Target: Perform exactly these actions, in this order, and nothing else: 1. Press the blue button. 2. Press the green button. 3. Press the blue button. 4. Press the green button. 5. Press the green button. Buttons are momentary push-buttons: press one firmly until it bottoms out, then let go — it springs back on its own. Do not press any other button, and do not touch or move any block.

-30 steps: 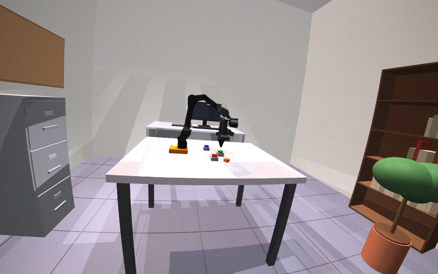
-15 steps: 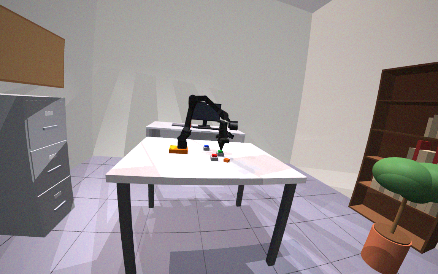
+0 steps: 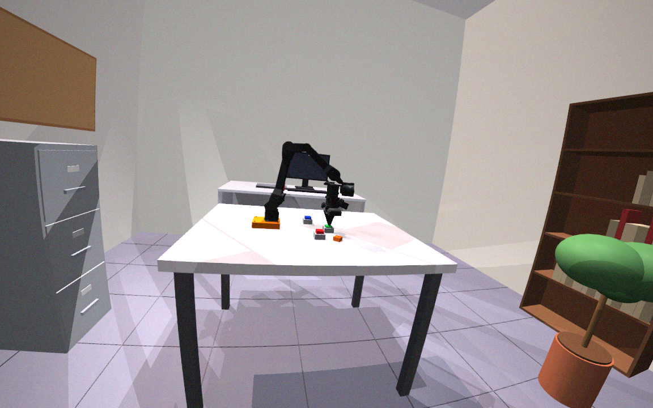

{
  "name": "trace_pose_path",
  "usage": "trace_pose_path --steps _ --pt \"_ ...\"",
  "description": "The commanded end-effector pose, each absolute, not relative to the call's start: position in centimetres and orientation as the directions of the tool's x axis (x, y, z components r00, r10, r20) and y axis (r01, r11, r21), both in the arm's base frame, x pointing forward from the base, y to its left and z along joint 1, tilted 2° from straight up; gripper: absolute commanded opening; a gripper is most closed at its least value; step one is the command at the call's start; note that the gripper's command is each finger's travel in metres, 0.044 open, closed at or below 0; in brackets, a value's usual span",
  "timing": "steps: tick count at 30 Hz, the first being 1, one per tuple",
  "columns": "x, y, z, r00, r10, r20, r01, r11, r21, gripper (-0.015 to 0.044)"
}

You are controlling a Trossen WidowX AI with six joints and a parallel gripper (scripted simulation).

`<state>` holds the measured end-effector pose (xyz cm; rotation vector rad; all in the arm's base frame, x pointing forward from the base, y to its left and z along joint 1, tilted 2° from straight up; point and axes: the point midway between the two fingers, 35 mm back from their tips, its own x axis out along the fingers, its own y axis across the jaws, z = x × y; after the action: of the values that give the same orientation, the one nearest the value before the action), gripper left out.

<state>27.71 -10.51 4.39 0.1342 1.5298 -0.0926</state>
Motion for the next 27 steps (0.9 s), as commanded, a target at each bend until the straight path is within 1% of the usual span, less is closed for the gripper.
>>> trace_pose_path --steps 1,11,16,27 --pt "27.5 -10.4 4.1 0.031 0.028 -0.999 0.145 0.989 0.033 0.002" --pt "27.5 -10.4 4.1 0.031 0.028 -0.999 0.145 0.989 0.033 0.002" --pt "27.4 -10.5 7.6 0.031 0.028 -0.999 0.145 0.989 0.032 0.002" --pt "27.5 -10.5 6.6 0.031 0.028 -0.999 0.145 0.989 0.032 0.002"
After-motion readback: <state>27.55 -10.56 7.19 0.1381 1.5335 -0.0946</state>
